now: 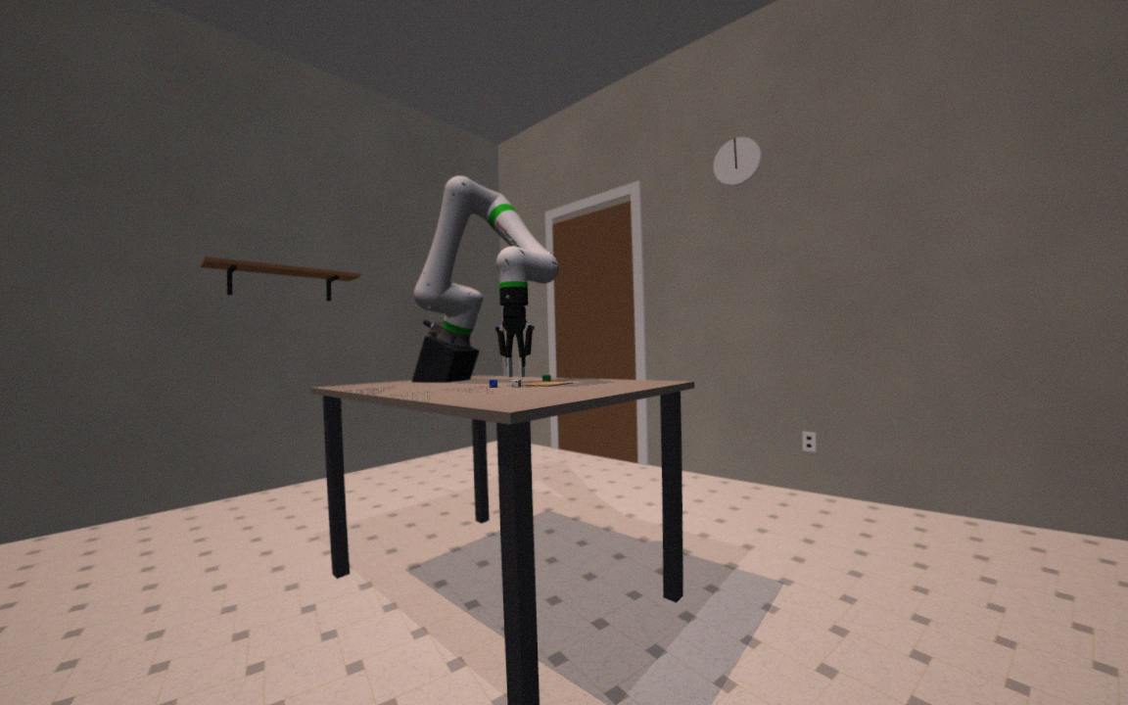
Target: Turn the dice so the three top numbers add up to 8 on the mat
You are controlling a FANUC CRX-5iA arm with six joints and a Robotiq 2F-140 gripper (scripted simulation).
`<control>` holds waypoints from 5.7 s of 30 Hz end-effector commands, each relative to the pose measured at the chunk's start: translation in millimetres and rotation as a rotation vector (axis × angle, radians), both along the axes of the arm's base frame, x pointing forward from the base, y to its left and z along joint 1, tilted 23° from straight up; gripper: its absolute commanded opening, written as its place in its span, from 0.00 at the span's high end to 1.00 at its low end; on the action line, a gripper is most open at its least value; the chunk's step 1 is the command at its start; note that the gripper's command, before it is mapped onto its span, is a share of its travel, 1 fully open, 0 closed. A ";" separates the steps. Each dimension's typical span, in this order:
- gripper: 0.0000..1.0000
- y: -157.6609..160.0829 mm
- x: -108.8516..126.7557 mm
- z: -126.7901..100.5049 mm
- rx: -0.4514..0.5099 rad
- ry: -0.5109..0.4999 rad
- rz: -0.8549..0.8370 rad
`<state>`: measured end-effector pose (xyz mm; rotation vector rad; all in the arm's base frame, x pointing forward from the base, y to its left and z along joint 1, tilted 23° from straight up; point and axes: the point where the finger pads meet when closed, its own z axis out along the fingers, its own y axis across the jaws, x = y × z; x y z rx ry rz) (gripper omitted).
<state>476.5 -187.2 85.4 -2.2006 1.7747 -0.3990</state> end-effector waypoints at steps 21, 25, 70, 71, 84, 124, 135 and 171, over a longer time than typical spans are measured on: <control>0.75 -0.1 0.1 0.2 0.000 0.000 0.000; 0.75 -0.1 0.1 0.2 0.000 0.000 0.000; 0.75 1.3 12.1 -28.5 0.000 0.000 0.000; 0.75 1.3 12.1 -28.5 0.000 0.000 0.000; 0.75 1.3 12.1 -28.5 0.000 0.000 0.000; 0.87 1.3 12.1 -28.5 0.000 0.000 0.000; 0.87 0.7 6.9 -16.0 0.000 0.000 0.000; 0.87 72.5 -31.9 67.2 0.071 0.018 -0.176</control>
